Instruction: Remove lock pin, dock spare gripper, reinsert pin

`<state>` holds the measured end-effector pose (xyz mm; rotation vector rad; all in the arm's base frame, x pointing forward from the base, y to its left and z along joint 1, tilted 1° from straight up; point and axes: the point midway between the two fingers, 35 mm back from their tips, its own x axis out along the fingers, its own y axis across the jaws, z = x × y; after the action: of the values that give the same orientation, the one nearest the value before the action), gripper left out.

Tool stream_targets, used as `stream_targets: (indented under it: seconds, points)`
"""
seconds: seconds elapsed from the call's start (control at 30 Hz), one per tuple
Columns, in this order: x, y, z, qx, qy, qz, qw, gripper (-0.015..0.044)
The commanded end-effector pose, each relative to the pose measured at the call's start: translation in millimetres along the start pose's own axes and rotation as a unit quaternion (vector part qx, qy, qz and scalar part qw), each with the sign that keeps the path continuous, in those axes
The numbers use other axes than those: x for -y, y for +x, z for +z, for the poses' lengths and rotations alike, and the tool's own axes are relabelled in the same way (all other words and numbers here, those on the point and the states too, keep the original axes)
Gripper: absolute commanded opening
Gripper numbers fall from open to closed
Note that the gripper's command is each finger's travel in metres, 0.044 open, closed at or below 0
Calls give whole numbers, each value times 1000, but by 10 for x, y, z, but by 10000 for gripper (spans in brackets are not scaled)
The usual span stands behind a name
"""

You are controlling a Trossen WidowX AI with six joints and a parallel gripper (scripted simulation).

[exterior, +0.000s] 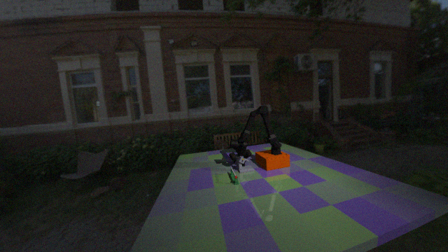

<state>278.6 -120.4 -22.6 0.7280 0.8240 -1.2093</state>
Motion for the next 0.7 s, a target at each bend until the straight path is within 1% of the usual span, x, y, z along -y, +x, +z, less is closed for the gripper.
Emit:
stream_targets:
  seconds: [0.0, 0.17, 0.5, 0.67]
  points:
    - [26, 66, -48, 0, 1, -3, 1000, 440]
    - [30, 85, -61, 0, 1, -3, 1000, 440]
    - [30, 85, -61, 0, 1, -3, 1000, 177]
    - [28, 85, -61, 0, 1, -3, 1000, 144]
